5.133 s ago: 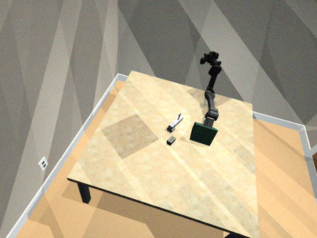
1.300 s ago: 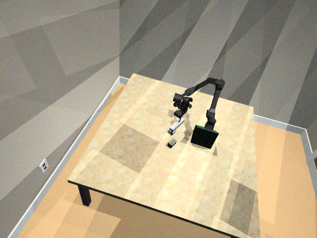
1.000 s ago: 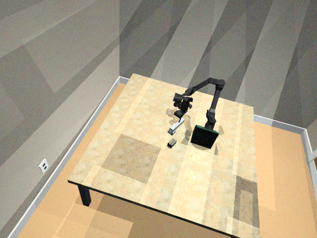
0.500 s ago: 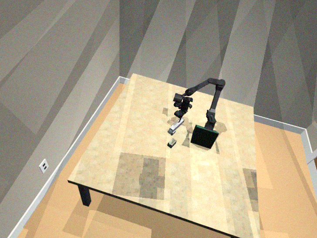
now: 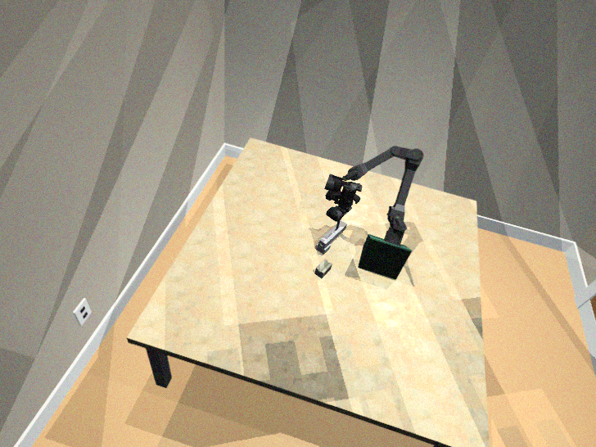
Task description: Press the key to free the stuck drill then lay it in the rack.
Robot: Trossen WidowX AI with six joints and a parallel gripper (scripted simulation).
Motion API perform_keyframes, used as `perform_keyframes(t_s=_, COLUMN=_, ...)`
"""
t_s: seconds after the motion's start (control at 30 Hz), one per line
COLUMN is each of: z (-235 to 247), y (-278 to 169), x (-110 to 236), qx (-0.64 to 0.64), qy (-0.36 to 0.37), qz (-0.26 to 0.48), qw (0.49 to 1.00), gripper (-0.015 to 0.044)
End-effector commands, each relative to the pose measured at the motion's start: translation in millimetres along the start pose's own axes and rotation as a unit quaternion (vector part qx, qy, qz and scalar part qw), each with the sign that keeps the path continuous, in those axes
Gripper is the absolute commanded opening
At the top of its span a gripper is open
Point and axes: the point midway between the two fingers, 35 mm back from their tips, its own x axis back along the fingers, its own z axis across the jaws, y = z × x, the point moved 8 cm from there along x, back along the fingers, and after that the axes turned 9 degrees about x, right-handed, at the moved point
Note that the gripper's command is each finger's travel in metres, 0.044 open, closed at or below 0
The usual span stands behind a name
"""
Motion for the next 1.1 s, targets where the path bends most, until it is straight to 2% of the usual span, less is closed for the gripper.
perform_keyframes(t_s=0.0, z=0, y=-1, x=-9, qx=0.001, qy=0.0, qz=0.013, qw=1.0, gripper=0.0)
perform_keyframes(t_s=1.07, z=1, y=-7, x=-20, qx=0.001, qy=-0.001, qz=0.013, qw=1.0, gripper=0.0)
